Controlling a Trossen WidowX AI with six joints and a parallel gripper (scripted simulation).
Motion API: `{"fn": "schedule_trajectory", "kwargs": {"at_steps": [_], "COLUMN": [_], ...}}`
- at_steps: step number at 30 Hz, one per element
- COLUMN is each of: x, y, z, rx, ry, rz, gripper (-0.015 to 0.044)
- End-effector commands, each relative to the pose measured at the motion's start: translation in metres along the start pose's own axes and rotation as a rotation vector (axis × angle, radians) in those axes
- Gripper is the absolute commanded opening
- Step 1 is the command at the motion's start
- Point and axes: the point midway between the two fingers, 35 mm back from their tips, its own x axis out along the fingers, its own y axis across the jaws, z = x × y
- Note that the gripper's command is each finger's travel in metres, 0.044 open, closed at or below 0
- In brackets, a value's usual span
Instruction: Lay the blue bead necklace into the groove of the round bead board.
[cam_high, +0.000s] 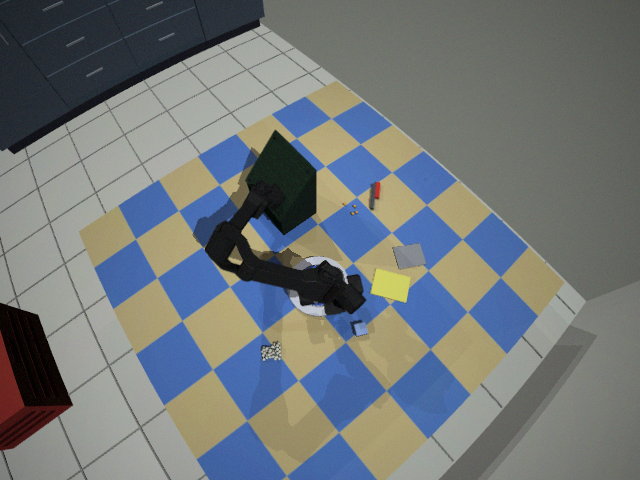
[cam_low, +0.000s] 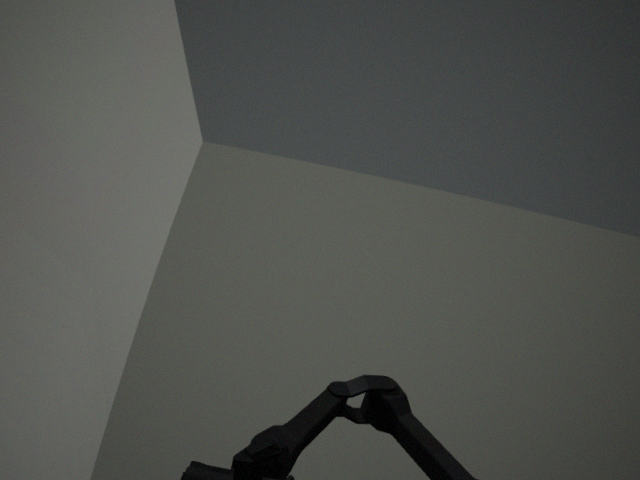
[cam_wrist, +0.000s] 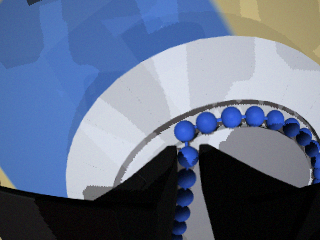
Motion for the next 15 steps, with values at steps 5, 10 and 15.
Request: {"fn": "schedule_trajectory", "kwargs": {"at_steps": [5,10,15], "x": [-0.0004,-0.0004,-0.0042], "y": [-0.0001,-0.0001,0.0002], "z": [0.0003,0.0003,-0.0002], "rx": [0.001,0.001,-0.005], "ry": [0.0,0.0,-0.002], "rz": [0.0,0.0,-0.001], "gripper": [0.0,0.0,0.0]}}
